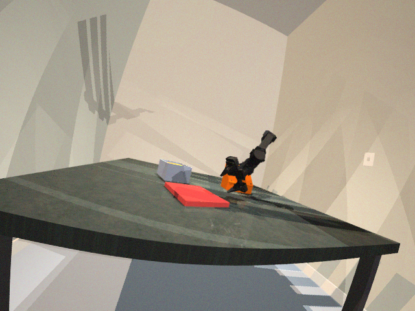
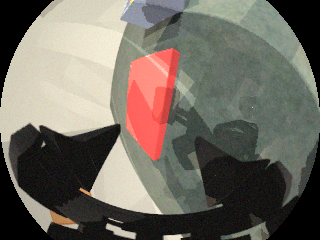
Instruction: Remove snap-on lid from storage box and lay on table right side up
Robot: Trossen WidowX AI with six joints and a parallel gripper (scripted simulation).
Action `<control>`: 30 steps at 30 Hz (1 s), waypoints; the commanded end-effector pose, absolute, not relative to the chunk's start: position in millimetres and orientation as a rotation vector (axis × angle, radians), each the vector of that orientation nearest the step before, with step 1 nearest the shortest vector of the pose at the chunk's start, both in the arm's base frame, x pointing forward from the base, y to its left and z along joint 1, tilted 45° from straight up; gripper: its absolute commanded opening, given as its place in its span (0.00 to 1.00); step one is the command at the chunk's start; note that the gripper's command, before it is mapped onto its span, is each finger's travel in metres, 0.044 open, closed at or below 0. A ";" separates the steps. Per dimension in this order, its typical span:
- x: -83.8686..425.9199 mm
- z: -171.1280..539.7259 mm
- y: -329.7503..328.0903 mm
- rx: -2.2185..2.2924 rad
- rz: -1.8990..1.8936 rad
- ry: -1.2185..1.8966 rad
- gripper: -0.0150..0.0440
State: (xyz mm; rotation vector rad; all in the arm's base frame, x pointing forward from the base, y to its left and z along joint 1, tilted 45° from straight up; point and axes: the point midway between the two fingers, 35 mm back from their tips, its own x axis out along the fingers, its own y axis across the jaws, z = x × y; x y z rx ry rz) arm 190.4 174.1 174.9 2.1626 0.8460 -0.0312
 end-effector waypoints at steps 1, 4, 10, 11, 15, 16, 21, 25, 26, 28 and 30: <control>188.9 181.6 169.6 2.170 -0.024 0.843 1.00; 186.6 185.2 165.3 2.170 -0.024 0.843 1.00; 181.8 192.2 156.6 2.170 -0.024 0.843 1.00; 181.0 193.4 155.2 2.170 -0.024 0.843 1.00; 177.8 198.1 149.4 2.169 -0.024 0.843 1.00; 177.0 199.2 148.0 2.169 -0.024 0.843 1.00; 173.0 205.0 140.8 2.169 -0.024 0.842 1.00; 169.8 209.6 135.1 2.168 -0.024 0.842 1.00; 169.0 210.7 133.6 2.168 -0.024 0.842 1.00; 167.4 213.0 130.8 2.168 -0.024 0.842 1.00; 165.8 215.3 127.9 2.167 -0.024 0.842 1.00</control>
